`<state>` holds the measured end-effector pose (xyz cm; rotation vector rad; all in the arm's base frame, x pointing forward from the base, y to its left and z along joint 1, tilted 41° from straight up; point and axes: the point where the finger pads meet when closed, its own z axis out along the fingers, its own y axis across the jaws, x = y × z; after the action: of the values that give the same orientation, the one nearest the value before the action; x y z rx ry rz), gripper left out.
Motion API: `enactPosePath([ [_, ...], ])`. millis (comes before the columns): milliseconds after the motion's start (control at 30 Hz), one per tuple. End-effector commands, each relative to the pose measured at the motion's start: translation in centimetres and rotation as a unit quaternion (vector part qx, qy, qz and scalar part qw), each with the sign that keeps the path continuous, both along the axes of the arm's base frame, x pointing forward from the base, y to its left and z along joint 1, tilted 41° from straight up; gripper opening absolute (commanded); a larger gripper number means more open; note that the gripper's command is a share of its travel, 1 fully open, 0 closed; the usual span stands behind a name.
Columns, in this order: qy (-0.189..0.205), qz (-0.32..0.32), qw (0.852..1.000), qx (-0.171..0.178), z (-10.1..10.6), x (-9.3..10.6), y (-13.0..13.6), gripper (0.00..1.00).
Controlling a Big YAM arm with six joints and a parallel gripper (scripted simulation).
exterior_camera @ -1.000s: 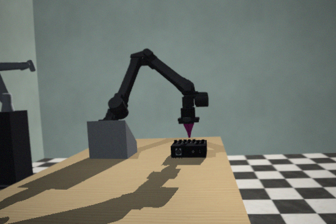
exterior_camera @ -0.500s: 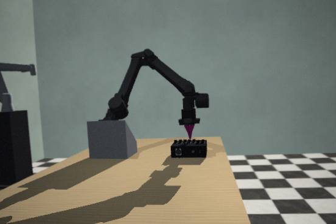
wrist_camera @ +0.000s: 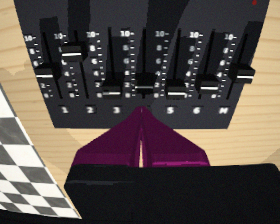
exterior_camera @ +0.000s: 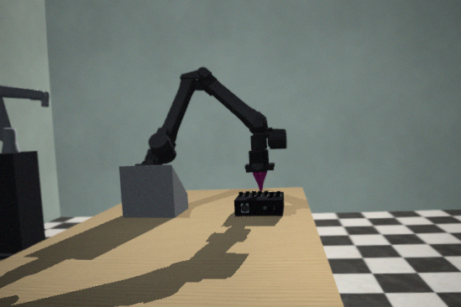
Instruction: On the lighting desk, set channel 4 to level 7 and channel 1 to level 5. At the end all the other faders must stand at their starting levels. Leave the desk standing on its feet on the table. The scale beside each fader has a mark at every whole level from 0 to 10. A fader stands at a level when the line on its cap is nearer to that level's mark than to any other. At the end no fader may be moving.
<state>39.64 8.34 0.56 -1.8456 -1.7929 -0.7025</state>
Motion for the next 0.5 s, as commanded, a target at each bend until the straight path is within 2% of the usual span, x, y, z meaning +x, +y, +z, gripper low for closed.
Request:
enactPosePath([
  [0,-0.012,0.000,1.000,0.000,0.57,0.84,0.18,0.00],
  [467,-0.012,-0.001,1.000,0.000,0.36,0.85,-0.09,0.00],
])
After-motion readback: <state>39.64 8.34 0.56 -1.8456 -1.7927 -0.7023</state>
